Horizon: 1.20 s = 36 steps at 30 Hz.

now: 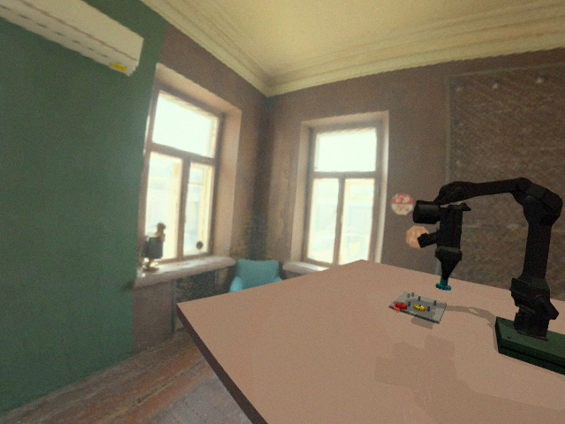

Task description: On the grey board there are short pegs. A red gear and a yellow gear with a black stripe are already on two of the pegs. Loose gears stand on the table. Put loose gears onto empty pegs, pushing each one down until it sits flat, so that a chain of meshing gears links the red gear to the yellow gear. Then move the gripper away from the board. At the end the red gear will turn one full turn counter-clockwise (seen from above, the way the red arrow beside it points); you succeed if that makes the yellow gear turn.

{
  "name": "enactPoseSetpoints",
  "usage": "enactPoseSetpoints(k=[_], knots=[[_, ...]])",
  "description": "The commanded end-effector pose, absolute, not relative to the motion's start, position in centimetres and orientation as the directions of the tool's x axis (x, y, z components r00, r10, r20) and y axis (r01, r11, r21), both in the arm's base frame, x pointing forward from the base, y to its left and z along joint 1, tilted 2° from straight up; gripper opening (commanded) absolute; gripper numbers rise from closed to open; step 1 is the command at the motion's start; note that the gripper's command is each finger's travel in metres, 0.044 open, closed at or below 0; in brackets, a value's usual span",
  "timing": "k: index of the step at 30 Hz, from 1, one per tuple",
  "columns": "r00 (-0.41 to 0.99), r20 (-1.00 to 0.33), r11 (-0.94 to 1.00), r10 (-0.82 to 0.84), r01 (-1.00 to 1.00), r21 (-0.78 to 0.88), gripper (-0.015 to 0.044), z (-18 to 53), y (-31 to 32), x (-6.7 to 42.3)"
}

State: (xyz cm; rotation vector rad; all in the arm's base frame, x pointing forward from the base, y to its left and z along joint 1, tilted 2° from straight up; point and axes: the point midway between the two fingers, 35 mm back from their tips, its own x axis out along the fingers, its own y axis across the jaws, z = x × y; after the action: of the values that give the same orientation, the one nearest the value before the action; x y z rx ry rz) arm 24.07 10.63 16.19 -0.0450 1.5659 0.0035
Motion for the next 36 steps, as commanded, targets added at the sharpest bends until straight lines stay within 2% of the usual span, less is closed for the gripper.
enactPoseSetpoints(k=[1,36], knots=[[0.006,-1.000,0.999,-0.029,-0.028,-0.029,0.0000,16.7,10.5,24.0],[0.010,-0.999,0.999,-0.033,-0.021,-0.034,0.0000,12.8,4.8,30.4]])
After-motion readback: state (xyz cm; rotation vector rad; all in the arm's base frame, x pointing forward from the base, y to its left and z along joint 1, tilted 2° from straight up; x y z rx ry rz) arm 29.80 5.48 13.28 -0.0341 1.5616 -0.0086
